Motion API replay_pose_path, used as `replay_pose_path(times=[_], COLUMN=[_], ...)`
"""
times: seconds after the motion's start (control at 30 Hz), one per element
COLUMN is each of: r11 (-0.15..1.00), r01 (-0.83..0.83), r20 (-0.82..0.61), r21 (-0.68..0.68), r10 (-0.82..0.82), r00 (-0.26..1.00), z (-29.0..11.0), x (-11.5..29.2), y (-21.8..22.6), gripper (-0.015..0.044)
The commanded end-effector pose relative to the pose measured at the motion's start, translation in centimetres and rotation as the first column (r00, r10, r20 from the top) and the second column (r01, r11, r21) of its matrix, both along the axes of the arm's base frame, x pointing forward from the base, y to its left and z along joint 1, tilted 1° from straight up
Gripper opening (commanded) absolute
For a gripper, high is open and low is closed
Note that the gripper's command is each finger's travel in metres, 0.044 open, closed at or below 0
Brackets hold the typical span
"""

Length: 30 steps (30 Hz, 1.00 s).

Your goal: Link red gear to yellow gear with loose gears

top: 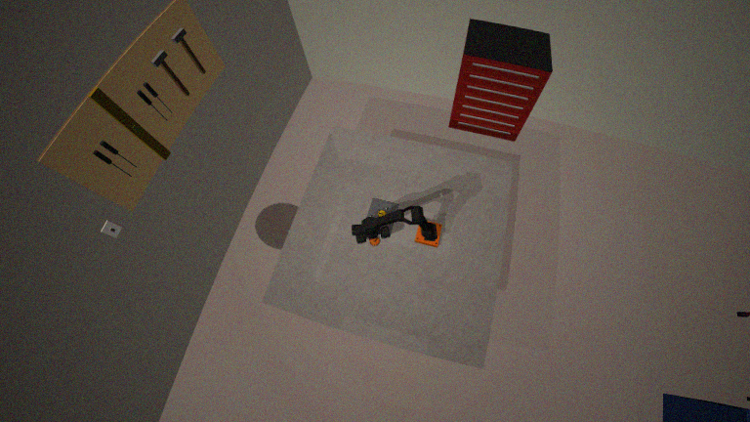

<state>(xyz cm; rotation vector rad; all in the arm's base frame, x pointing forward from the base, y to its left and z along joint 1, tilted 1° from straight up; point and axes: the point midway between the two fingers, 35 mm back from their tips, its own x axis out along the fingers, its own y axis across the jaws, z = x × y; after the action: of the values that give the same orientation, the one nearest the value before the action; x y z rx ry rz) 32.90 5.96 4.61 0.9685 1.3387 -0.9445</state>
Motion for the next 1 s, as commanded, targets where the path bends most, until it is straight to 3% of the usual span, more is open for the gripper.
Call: replay_pose_path(times=[0.0, 0.33, 0.77, 0.97], r11=[1.000, 1.000, 1.000, 1.000], r01=[0.006, 0.006, 0.006, 0.006], r20=[-0.005, -0.005, -0.005, -0.005], r21=[-0.004, -0.004, -0.004, -0.004], r10=[-0.006, -0.006, -0.006, -0.006], r00=[1.000, 1.000, 1.000, 1.000], z=[-0.7, -1.7, -1.7, -1.7], x=[-0.1, -0.1, -0.1, -0.1], y=[-0.1, -0.1, -0.1, -0.1], gripper=[0.0440, 0.0440, 0.0099, 0.0059])
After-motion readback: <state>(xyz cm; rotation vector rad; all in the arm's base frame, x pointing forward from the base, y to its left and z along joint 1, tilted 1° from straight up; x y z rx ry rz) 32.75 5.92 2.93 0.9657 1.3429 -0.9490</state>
